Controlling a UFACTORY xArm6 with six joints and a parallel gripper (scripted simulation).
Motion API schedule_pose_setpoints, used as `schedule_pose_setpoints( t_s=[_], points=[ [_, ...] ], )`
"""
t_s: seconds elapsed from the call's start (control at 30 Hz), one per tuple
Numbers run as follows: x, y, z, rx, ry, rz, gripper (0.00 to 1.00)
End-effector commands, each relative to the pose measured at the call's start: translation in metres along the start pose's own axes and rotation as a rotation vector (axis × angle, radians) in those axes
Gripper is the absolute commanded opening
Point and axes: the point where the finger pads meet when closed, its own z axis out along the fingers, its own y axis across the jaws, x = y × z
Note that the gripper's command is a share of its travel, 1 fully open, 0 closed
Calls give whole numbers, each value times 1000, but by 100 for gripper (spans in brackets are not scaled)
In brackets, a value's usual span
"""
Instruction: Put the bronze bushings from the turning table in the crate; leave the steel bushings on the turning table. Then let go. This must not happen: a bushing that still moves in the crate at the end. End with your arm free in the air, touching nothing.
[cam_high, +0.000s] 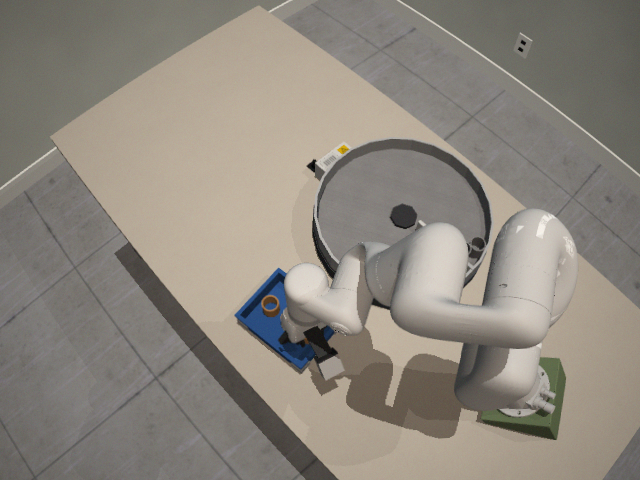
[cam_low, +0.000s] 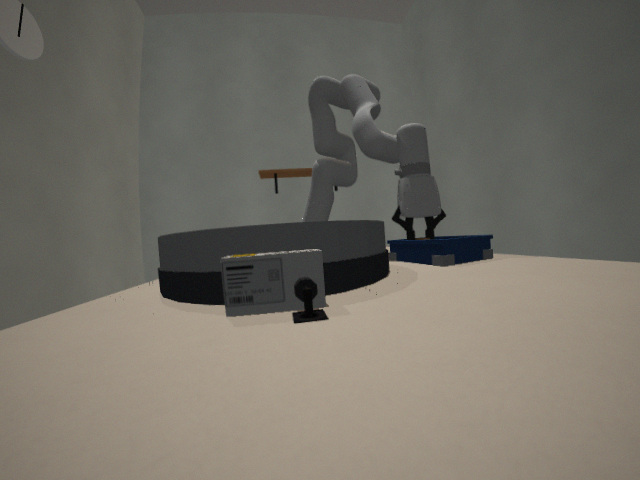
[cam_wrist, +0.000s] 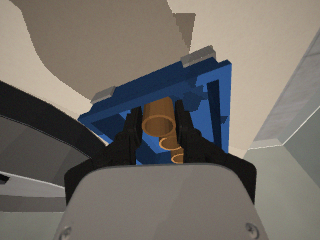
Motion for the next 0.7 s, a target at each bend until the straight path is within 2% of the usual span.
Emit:
schedule_pose_setpoints(
  t_s=[0.0, 0.67],
  points=[
    [-1, 1, -1, -2, -2, 0, 0],
    [-1, 1, 2, -2, -2, 0, 0]
  ],
)
